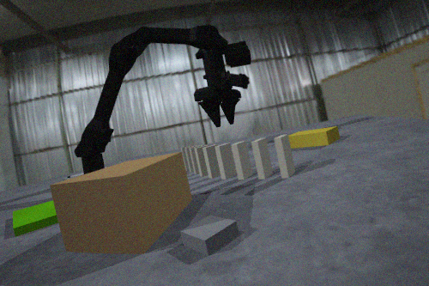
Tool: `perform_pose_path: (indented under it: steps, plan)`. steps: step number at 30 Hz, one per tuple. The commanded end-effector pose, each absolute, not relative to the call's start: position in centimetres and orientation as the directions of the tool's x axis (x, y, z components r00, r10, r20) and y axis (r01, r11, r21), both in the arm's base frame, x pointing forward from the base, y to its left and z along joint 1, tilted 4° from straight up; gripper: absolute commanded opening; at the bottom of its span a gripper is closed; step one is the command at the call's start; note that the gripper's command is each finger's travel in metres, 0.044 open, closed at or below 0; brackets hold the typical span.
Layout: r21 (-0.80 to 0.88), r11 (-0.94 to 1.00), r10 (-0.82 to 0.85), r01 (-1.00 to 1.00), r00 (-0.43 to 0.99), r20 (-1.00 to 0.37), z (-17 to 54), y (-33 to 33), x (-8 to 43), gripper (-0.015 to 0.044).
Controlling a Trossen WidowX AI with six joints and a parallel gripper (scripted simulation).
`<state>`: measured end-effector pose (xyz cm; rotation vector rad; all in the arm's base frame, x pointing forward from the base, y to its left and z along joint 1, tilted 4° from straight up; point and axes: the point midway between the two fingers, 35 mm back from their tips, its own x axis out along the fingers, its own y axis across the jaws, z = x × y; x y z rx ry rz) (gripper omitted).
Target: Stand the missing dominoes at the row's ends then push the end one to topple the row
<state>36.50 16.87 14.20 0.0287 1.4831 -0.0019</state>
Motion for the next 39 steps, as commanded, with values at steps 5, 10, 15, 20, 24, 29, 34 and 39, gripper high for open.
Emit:
perform_pose_path:
  steps: [5, 10, 15, 20, 24, 29, 34, 39]
  plan:
    - [0.016, 1.000, 0.015, 0.002, 0.105, -0.994, 11.4, 17.1, 37.6, 0.0440]
    - [0.016, 1.000, 0.015, 0.002, 0.105, -0.994, 7.9, 17.1, 37.8, 0.0440]
    - [0.016, 1.000, 0.015, 0.002, 0.105, -0.994, 7.6, 17.1, 37.9, 0.0440]
    - [0.016, 1.000, 0.015, 0.002, 0.105, -0.994, 6.8, 17.1, 38.0, 0.0440]
    - [0.015, 1.000, 0.015, 0.002, 0.105, -0.994, 6.3, 17.1, 38.1, 0.0440]
    - [0.015, 1.000, 0.015, 0.002, 0.105, -0.994, 6.3, 17.1, 38.1, 0.0440]
    - [0.015, 1.000, 0.015, 0.002, 0.105, -0.994, 6.3, 17.1, 38.1, 0.0309]
    - [0.015, 1.000, 0.015, 0.002, 0.105, -0.994, 6.3, 17.1, 38.1, 0.0177]
